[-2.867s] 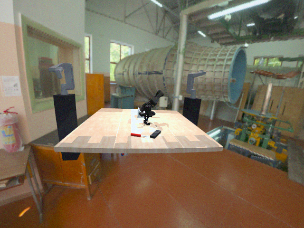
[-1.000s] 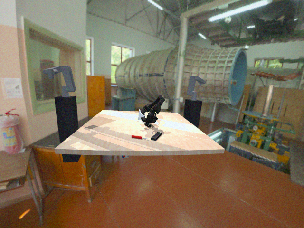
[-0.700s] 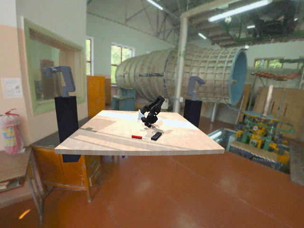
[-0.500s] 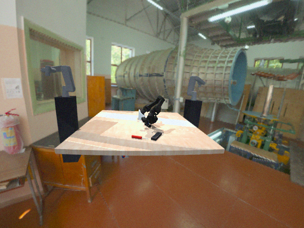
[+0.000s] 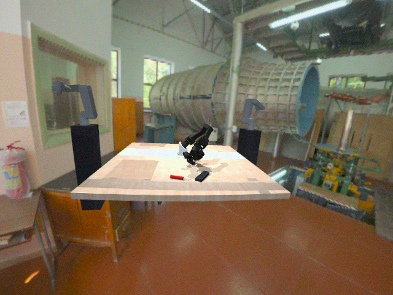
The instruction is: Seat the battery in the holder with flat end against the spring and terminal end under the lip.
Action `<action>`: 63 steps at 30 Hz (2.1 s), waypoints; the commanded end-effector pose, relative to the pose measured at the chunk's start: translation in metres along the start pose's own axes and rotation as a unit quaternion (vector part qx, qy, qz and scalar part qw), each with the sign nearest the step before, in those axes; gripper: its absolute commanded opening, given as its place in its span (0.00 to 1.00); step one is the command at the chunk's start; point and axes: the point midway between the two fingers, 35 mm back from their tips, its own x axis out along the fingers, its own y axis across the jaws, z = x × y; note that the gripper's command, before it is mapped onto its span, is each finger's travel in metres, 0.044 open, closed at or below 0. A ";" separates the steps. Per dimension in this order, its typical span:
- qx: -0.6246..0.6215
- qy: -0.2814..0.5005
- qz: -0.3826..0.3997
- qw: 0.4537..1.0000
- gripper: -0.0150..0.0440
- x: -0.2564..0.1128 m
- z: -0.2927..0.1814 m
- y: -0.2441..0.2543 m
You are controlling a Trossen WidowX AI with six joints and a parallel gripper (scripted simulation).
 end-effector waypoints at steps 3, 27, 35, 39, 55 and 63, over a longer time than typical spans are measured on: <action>-0.004 -0.017 -0.003 1.000 0.36 -0.003 0.005 -0.001; -0.001 -0.080 -0.005 0.997 0.36 0.003 0.005 -0.004; -0.001 -0.101 -0.005 0.995 0.36 0.005 0.004 -0.004; -0.001 -0.111 -0.006 0.994 0.36 0.006 0.004 -0.005; -0.003 -0.150 -0.007 0.989 0.36 0.009 0.002 -0.005; -0.004 -0.169 -0.008 0.986 0.36 0.011 0.001 -0.004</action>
